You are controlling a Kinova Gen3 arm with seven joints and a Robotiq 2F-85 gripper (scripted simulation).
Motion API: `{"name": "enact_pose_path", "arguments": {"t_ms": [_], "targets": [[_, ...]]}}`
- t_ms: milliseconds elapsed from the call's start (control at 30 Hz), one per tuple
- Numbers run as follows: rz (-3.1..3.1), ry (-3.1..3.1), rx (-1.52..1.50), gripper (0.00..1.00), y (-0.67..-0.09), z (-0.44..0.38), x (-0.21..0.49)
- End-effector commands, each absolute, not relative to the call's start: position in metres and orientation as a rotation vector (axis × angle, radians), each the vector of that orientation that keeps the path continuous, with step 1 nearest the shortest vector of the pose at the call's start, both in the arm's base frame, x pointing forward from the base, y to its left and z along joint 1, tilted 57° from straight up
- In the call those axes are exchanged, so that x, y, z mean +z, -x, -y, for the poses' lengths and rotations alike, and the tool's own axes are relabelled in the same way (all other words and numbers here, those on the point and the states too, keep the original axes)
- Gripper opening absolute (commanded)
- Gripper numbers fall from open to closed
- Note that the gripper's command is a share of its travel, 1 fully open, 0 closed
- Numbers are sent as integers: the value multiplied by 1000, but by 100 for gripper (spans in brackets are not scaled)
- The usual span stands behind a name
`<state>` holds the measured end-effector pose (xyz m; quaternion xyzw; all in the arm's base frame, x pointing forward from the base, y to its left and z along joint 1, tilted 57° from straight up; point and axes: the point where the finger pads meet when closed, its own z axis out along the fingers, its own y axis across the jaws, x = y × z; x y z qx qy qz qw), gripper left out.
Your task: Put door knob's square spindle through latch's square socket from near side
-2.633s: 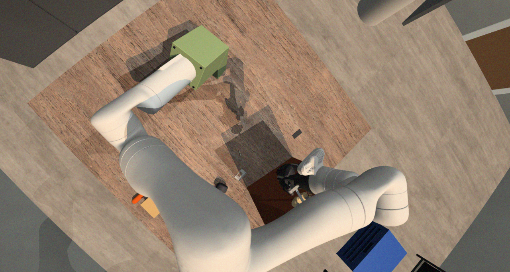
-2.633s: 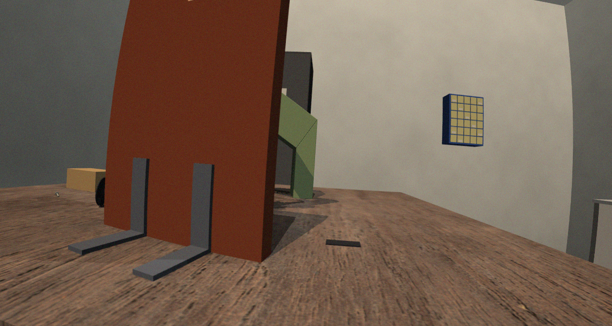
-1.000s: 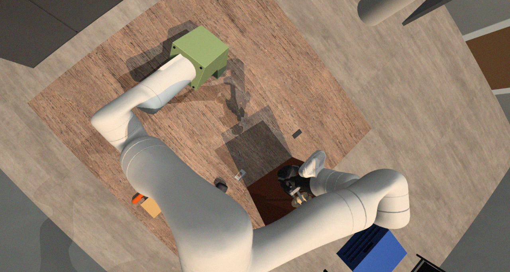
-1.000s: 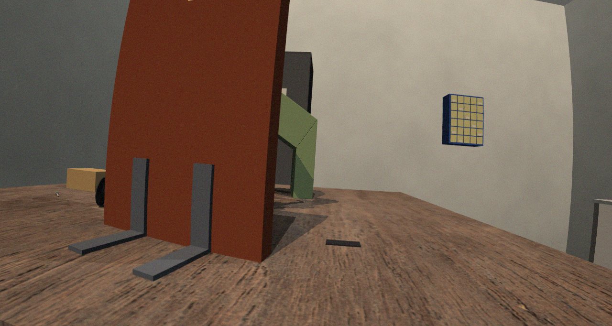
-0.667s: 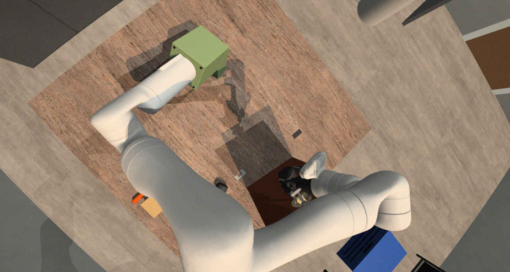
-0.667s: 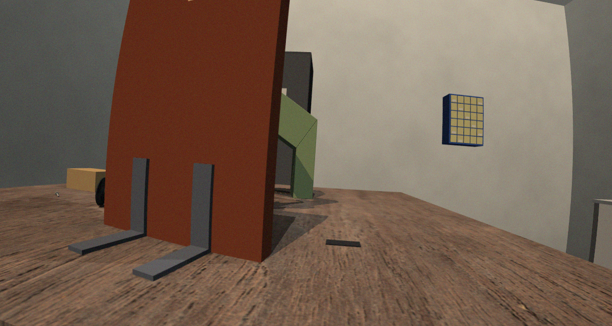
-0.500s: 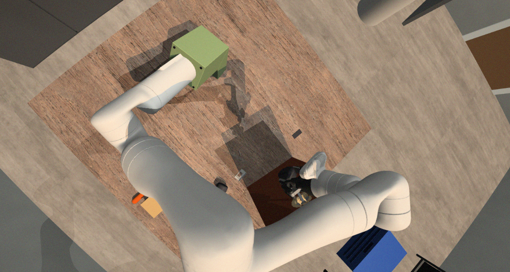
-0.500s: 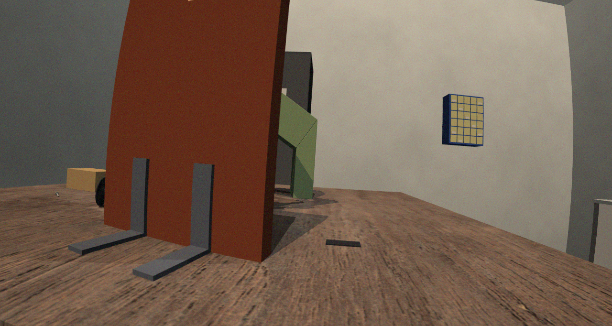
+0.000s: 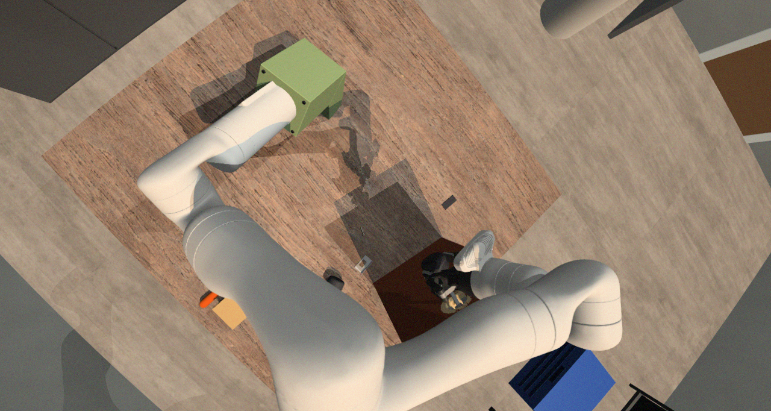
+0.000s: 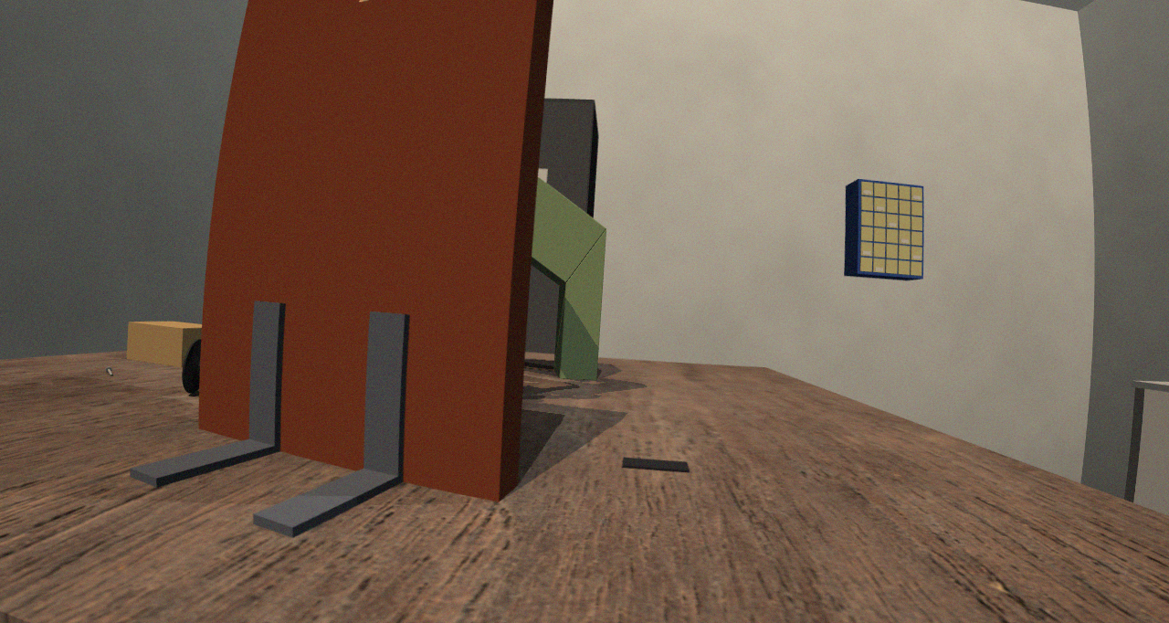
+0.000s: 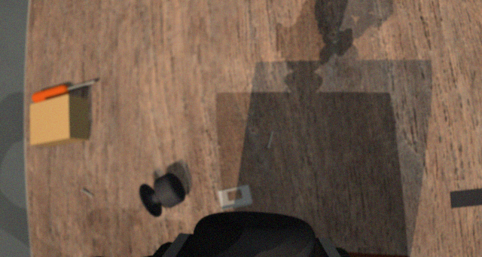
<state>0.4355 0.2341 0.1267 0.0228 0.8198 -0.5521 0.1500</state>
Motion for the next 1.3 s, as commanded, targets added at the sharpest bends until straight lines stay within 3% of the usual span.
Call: {"name": "enact_pose_path", "arguments": {"t_ms": [0, 1267], "targets": [[-2346, -56, -1595, 63, -440, -234, 130], [-2346, -56, -1600, 63, -446, -234, 133]]}}
